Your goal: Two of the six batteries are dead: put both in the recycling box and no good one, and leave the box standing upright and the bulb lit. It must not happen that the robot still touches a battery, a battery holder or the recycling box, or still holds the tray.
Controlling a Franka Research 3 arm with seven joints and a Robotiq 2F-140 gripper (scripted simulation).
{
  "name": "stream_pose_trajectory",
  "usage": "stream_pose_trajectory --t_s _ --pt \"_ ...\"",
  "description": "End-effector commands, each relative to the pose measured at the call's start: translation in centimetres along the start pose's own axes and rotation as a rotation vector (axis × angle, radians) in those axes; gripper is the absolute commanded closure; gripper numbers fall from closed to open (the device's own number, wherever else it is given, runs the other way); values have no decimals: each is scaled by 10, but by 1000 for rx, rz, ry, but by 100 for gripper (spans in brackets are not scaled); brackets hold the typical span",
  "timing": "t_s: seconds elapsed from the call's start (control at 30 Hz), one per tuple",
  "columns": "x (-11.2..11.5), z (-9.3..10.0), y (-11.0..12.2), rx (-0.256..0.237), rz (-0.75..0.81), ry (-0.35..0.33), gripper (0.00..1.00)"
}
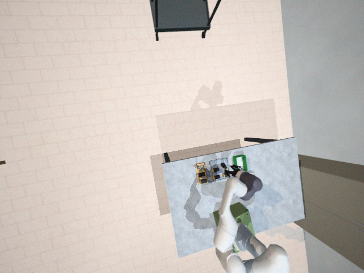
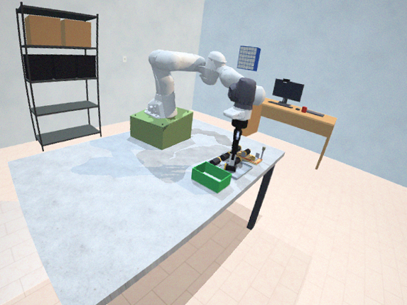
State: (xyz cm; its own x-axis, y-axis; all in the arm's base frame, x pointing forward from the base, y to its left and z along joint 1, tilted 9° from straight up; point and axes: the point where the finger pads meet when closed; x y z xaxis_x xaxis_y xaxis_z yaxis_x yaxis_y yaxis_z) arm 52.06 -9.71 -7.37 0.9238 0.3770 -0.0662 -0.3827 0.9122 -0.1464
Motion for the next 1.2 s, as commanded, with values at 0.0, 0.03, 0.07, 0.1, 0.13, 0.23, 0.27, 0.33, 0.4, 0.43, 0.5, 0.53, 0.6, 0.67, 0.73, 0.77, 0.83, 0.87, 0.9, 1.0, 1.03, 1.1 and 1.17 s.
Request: stream_pose_trajectory --t_s 0.0,0.03,0.07,0.1,0.13,0.23,0.27,0.33,0.4,0.43,0.5,0.53,0.6,0.67,0.73,0.77,0.83,0.87,0.9,1.0,1.03,1.1,1.17 --pt "0 -7 -2 -4 4 -3 71" --pt "0 -11 -2 -4 4 -3 71" --pt "0 -16 -2 -4 4 -3 71" --pt "0 -19 -2 -4 4 -3 71" --pt "0 -22 -2 -5 4 -3 71" --pt "0 -25 -2 -4 4 -3 71" --pt "0 -25 -2 -4 4 -3 71" --pt "0 -25 -2 -4 4 -3 71" --pt "0 -26 -2 -5 4 -3 71" --pt "0 -28 -2 -5 4 -3 71" --pt "0 -31 -2 -5 4 -3 71" --pt "0 -31 -2 -5 4 -3 71" --pt "0 -33 -2 -5 4 -3 71" --pt "0 -35 -2 -4 4 -3 71" --pt "0 -35 -2 -4 4 -3 71" --pt "0 -35 -2 -4 4 -3 71" --pt "0 -35 -2 -4 4 -3 71" --pt "0 -35 -2 -4 4 -3 71" --pt "0 -35 -2 -4 4 -3 71" --pt "0 -35 -2 -4 4 -3 84" --pt "0 -35 -2 -4 4 -3 84" --pt "0 -35 -2 -4 4 -3 84" --pt "0 -35 -2 -4 4 -3 84"
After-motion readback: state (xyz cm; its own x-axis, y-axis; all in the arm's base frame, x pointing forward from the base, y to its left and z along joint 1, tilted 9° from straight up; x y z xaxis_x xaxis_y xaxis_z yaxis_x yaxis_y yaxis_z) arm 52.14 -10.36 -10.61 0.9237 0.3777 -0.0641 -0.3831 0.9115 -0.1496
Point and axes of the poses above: the point where the finger pads meet when closed, its own z axis back along the fingers, its own y axis across the jaws, x = y × z
